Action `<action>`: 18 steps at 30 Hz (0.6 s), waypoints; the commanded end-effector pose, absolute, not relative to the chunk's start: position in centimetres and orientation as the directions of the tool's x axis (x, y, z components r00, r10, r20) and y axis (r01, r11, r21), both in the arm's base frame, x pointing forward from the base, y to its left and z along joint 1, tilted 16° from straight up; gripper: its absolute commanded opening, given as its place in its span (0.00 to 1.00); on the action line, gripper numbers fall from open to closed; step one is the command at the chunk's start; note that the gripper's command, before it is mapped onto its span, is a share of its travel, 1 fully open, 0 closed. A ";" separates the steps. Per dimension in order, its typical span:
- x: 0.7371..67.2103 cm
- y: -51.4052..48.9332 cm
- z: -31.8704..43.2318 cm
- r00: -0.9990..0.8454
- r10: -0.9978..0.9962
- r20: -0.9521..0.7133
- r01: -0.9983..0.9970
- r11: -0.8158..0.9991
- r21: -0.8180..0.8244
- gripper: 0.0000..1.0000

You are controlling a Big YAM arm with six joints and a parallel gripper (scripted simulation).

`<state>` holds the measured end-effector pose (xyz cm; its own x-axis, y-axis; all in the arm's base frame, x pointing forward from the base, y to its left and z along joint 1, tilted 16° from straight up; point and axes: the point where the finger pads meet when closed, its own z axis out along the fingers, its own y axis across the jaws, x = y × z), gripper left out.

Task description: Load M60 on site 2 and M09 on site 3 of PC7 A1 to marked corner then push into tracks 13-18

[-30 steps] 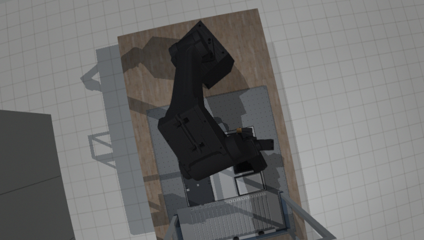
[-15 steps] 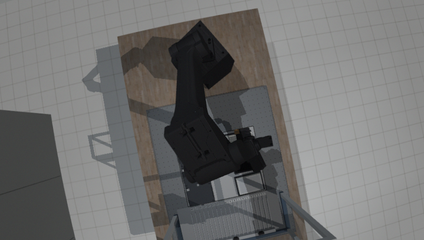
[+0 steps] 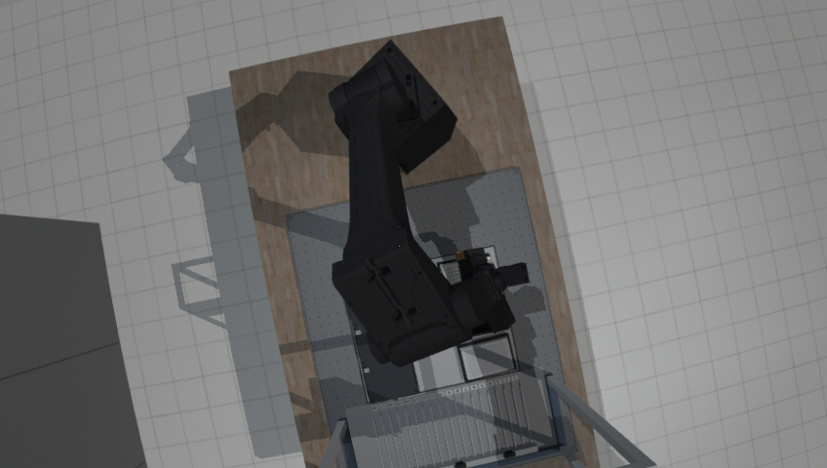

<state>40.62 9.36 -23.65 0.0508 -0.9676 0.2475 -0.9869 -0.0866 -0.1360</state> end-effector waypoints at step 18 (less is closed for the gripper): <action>42.2 9.1 -22.4 0.036 -0.971 0.235 -0.982 -0.078 -0.170 1.00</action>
